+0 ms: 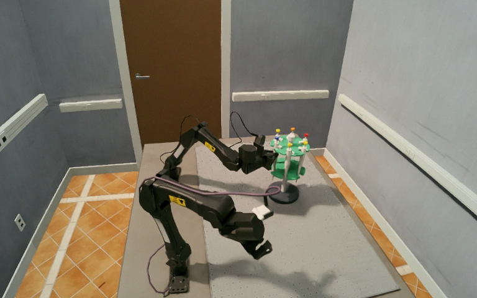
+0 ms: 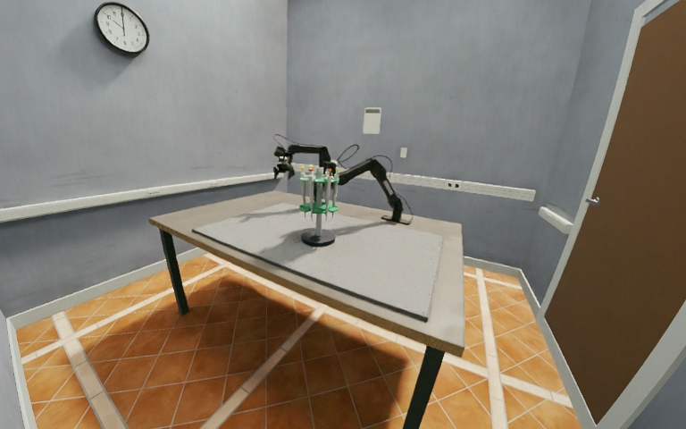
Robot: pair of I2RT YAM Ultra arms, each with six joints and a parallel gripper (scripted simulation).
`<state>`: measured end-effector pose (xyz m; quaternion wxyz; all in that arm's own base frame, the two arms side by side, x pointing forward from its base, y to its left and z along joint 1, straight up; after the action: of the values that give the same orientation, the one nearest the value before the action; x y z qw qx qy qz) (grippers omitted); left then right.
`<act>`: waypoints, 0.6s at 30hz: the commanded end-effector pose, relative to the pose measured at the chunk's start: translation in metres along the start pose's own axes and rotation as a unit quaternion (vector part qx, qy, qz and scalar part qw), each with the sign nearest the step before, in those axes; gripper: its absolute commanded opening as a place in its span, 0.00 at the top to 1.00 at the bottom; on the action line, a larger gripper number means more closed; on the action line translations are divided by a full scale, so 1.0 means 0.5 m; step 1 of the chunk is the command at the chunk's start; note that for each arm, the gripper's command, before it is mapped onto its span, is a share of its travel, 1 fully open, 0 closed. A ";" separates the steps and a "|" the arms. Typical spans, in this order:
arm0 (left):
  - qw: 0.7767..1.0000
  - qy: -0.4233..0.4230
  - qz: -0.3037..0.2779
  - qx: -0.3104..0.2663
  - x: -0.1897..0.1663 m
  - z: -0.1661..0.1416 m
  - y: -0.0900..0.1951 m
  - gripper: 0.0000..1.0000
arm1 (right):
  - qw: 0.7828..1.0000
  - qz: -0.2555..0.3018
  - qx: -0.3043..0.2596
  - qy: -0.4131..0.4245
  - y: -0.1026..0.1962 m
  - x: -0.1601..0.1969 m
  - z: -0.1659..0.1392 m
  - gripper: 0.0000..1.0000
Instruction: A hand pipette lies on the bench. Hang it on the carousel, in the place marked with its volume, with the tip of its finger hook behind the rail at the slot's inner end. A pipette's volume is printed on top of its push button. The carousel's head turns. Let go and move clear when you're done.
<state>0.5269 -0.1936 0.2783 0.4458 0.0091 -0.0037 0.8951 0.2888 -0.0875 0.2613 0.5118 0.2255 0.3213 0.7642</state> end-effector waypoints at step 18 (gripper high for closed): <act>1.000 0.009 0.004 -0.003 0.005 0.014 0.001 0.50 | 1.000 -0.003 -0.014 0.005 0.006 -0.008 0.010 0.00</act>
<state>0.5268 -0.1935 0.2790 0.4456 0.0073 -0.0035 0.8952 0.2888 -0.0875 0.2613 0.5118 0.2255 0.3213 0.7642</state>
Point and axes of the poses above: on each arm, the point where the finger pads meet when closed, its own y axis back along the fingers, its own x axis across the jaws, z = x × y, the point moved 2 cm from there along y, back along the fingers, and after that the axes turned 1 degree about -y, right-handed, at the moved point
